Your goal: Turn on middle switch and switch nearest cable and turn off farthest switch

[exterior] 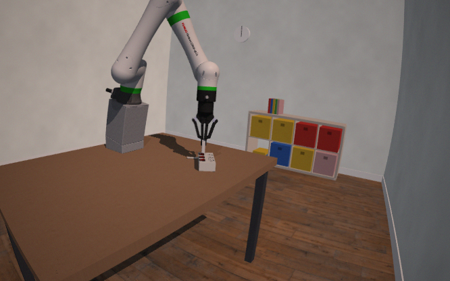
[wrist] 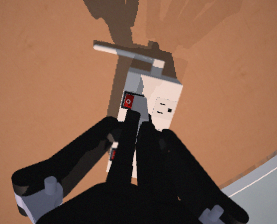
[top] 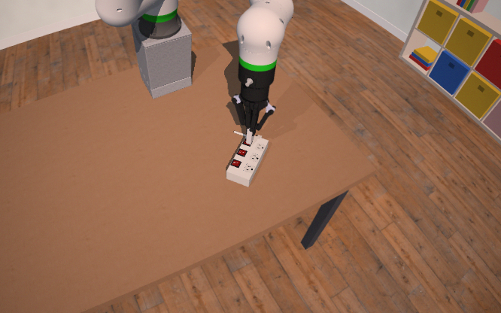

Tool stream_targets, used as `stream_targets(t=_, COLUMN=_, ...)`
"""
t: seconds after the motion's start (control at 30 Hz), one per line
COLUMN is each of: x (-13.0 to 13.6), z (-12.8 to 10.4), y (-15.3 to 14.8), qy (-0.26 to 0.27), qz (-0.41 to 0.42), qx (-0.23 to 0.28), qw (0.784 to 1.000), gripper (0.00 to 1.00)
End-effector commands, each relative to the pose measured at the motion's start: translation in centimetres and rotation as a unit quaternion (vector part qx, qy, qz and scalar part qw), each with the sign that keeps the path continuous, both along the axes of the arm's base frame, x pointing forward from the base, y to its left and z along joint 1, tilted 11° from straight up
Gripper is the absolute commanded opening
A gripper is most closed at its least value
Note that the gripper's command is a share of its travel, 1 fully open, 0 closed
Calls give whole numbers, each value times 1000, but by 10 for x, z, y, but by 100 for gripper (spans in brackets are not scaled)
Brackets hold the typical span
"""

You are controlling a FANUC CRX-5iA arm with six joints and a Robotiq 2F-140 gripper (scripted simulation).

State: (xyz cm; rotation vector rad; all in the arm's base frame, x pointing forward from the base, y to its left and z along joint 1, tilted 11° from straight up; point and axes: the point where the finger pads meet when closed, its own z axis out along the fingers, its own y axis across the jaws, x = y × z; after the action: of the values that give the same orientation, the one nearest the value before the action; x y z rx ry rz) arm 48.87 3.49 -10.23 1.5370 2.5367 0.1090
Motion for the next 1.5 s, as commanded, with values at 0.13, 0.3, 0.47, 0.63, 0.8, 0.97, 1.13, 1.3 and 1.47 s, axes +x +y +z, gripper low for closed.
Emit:
stream_targets(t=0.13, x=0, z=0, y=0, qy=0, qz=0, qx=0, qw=1000, gripper=0)
stream_targets(t=0.3, x=0, z=0, y=0, qy=0, qz=0, qx=0, qw=1000, gripper=0)
stream_targets(t=0.47, x=0, z=0, y=0, qy=0, qz=0, qx=0, qw=1000, gripper=0)
stream_targets(t=0.63, x=0, z=0, y=0, qy=0, qz=0, qx=0, qw=1000, gripper=0)
stream_targets(t=0.8, x=0, z=-1, y=0, qy=0, qz=0, qx=0, qw=1000, gripper=0)
stream_targets(t=0.97, x=0, z=-1, y=0, qy=0, qz=0, qx=0, qw=1000, gripper=0)
stream_targets(t=1.13, x=1, z=-4, y=0, qy=0, qz=0, qx=0, qw=1000, gripper=0)
stream_targets(t=1.3, x=1, z=-6, y=0, qy=0, qz=0, qx=0, qw=1000, gripper=0)
stream_targets(t=1.47, x=2, z=-7, y=0, qy=0, qz=0, qx=0, qw=1000, gripper=0)
